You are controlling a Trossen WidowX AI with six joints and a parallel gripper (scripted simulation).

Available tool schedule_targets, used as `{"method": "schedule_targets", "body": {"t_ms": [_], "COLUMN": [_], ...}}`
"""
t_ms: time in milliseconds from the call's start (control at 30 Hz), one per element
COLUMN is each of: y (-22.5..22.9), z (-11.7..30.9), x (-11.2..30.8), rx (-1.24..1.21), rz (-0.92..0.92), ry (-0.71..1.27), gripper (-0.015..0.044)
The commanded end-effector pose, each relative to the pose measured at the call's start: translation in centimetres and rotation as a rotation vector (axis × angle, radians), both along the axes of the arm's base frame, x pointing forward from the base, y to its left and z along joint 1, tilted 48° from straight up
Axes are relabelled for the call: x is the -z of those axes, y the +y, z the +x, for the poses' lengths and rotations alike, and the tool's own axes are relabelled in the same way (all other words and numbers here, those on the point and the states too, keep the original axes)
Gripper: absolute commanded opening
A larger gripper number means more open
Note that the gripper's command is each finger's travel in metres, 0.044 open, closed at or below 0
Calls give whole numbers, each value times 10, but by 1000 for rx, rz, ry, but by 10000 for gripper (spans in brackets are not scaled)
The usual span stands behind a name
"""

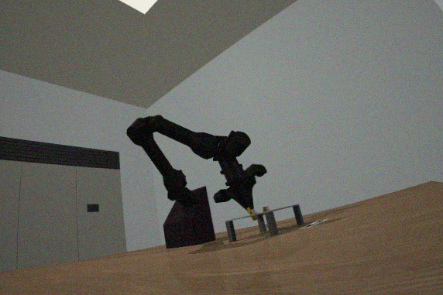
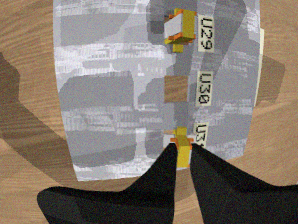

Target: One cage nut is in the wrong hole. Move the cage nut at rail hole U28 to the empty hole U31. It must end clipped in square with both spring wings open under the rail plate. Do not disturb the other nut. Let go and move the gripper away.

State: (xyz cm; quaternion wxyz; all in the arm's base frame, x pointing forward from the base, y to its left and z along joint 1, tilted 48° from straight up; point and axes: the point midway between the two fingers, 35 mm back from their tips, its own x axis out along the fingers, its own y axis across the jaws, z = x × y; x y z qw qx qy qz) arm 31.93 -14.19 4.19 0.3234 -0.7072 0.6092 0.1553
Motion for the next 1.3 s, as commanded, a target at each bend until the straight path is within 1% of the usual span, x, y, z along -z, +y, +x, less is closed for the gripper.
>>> {"method": "schedule_targets", "body": {"t_ms": [0,1267], "y": [0,0], "z": [-1,-1], "x": [1,1], "rx": [-9,-23], "rz": [1,-2], "ry": [0,-12], "gripper": [23,23]}}
